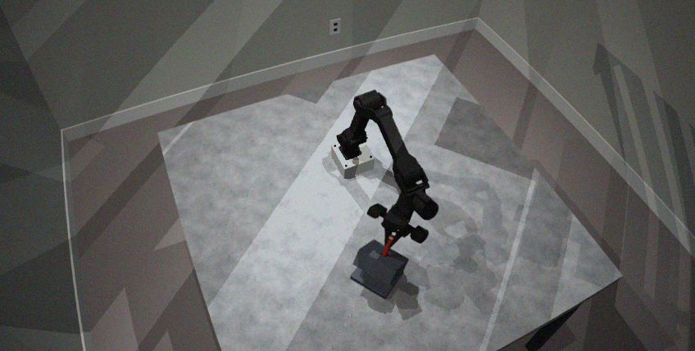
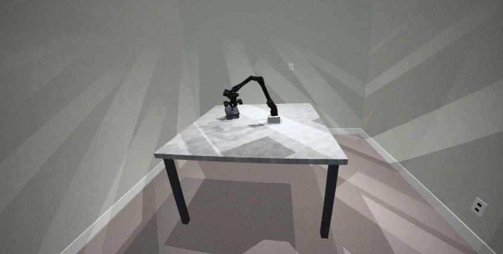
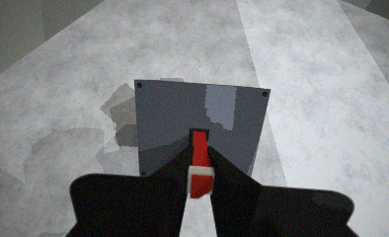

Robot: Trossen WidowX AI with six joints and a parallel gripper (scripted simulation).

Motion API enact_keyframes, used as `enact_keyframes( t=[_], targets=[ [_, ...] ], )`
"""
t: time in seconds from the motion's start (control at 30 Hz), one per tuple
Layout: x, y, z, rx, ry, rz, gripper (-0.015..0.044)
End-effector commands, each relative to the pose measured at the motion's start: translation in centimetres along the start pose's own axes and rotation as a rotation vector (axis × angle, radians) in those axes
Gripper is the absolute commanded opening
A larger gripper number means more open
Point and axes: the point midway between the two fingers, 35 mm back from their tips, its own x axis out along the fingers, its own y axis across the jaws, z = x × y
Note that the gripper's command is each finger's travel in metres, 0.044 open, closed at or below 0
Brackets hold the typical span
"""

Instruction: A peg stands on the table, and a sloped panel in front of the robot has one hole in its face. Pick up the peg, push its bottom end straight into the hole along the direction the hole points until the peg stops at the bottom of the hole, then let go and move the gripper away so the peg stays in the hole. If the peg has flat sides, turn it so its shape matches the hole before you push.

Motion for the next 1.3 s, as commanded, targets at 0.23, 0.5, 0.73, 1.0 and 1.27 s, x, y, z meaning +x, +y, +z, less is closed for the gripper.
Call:
enact_keyframes(
  t=[0.23,0.5,0.73,1.0,1.27],
  targets=[
    [0.7,0.0,-0.1,-0.003,0.003,0.002,0.0],
    [1.1,0.0,-0.1,-0.003,0.002,0.002,0.0],
    [1.3,0.0,-0.1,-0.003,0.002,0.002,0.0],
    [1.2,0.0,-0.1,0.0,0.0,-0.001,0.0],
    [1.2,0.0,-0.1,0.0,0.0,-0.001,0.0157]
  ],
)
